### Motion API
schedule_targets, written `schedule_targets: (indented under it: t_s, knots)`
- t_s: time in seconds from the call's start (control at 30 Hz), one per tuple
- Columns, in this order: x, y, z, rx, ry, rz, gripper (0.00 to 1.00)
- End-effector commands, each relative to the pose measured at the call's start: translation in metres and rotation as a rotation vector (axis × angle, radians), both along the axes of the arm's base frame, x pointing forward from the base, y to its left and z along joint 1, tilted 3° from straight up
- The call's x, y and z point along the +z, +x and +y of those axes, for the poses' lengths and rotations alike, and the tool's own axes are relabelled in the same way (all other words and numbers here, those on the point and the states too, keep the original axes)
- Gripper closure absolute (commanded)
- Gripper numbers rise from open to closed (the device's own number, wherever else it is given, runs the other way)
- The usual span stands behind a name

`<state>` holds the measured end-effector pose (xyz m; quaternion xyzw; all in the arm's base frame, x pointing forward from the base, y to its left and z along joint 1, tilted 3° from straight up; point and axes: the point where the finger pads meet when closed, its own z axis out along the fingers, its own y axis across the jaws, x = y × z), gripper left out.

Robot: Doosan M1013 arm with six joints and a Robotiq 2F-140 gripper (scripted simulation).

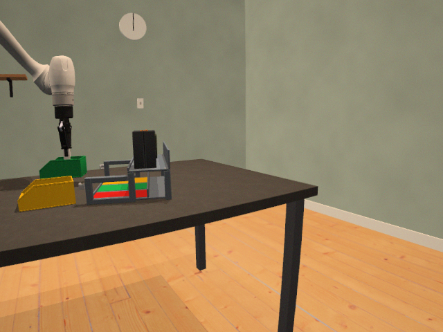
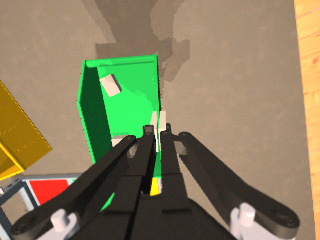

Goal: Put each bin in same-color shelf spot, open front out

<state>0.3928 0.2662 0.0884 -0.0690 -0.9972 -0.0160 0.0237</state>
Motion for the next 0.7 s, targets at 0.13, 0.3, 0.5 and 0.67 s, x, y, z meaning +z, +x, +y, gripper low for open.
schedule_targets:
  t_s: [0.13,0.3,0.5,0.67]
  knots:
    - [0.009,0.0,0.0,0.0,0.0,0.0,0.9]
    - [0.013,0.001,0.0,0.0,0.0,0.0,0.9]
    - [0.02,0.001,-0.001,0.0,0.0,0.0,0.9]
    - [0.026,0.001,-0.001,0.0,0.0,0.0,0.9]
